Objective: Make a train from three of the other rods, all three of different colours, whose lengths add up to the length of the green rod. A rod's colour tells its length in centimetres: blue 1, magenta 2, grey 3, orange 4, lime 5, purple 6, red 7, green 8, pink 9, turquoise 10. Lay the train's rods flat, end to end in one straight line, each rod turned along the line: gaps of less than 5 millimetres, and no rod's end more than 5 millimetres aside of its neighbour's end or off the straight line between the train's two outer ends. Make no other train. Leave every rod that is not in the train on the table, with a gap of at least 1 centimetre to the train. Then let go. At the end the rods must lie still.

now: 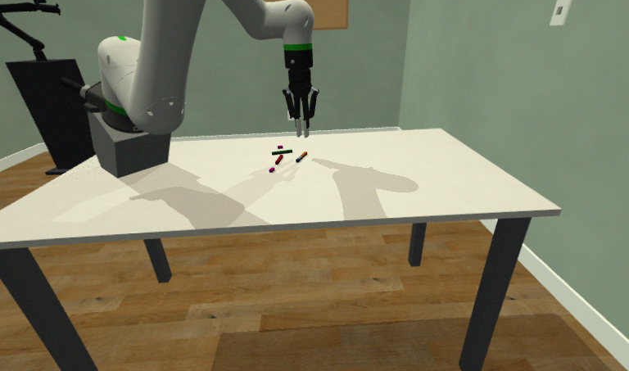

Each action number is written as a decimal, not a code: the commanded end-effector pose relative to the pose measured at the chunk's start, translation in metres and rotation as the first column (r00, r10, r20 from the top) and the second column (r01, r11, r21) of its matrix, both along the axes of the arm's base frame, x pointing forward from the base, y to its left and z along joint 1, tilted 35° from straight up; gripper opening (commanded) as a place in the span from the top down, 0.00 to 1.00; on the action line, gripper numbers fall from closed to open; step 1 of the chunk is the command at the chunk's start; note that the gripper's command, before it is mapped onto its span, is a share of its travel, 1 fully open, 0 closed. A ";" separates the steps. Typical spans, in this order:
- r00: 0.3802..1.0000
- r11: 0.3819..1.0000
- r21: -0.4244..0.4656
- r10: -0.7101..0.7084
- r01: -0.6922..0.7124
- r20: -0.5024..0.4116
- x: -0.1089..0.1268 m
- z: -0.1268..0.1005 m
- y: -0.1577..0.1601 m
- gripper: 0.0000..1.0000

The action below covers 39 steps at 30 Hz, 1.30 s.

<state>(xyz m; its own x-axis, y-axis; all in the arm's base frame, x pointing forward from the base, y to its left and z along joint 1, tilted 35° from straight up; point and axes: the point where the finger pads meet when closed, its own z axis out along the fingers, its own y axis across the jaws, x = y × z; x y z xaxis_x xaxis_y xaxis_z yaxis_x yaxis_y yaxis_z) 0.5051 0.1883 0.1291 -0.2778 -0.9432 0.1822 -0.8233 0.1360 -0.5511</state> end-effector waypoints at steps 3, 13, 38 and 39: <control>1.000 1.000 0.000 0.000 0.000 0.000 -0.006 0.011 0.004 0.85; 1.000 1.000 0.000 0.000 0.000 0.000 -0.007 0.011 0.004 0.00; 1.000 1.000 0.000 0.000 0.000 0.000 -0.015 0.024 0.009 0.00; 1.000 1.000 0.000 0.000 0.000 0.000 -0.017 0.027 0.010 0.00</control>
<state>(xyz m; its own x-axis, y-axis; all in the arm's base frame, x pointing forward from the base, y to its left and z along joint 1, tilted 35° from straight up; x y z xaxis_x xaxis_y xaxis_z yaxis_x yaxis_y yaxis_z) 0.4926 0.1959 0.1496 -0.2779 -0.9431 0.1824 -0.8233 0.1360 -0.5511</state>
